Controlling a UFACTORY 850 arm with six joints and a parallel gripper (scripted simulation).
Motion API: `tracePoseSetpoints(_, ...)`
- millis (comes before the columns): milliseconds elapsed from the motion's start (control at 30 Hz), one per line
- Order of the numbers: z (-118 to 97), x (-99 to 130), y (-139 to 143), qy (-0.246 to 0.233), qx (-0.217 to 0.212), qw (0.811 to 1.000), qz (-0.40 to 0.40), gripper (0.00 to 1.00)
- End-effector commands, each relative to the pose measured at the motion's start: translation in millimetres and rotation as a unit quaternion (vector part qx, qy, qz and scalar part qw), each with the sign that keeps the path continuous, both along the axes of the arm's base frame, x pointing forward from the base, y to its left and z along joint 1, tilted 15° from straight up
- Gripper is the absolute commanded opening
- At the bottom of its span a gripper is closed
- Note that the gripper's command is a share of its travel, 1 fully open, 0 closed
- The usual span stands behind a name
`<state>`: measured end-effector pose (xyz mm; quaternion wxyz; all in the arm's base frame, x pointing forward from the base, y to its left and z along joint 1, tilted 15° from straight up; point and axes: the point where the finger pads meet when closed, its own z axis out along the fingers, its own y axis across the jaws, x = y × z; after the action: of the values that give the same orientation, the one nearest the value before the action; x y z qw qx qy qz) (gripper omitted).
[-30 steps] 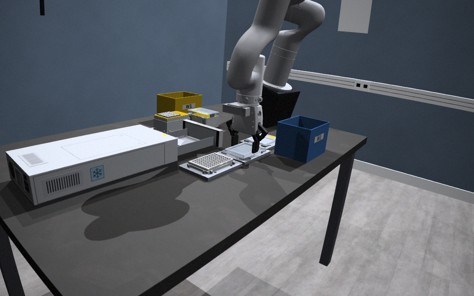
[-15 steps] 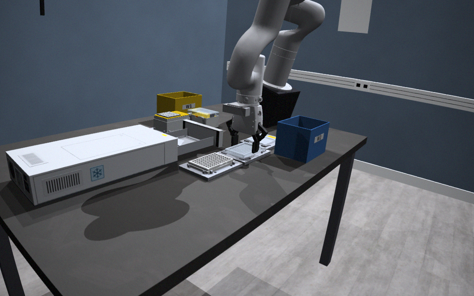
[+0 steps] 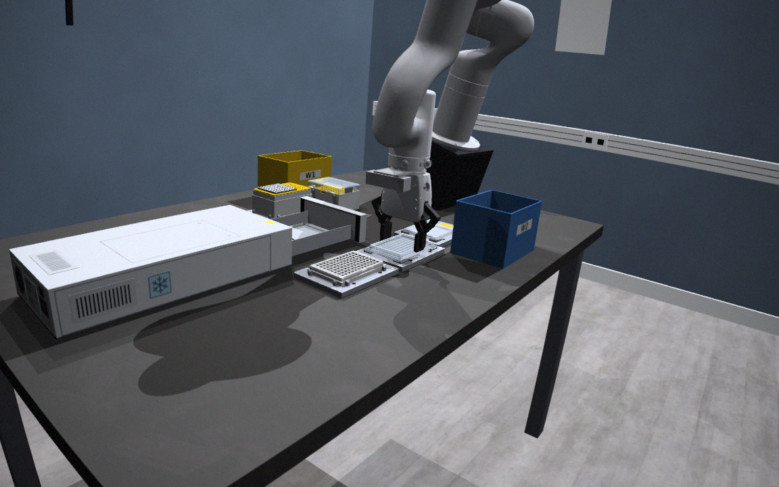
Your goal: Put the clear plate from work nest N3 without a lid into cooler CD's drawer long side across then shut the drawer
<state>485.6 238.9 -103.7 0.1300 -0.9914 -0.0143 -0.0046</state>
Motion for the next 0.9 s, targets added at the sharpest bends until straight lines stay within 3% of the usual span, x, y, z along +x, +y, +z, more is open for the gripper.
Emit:
tracePoseSetpoints(0, 0.7, 1.0, 0.2, -0.001, 0.000, 1.000, 0.000, 0.00)
tracePoseSetpoints(867, 5.9, 1.0, -1.2, -0.001, 0.000, 1.000, 0.000, 0.00)
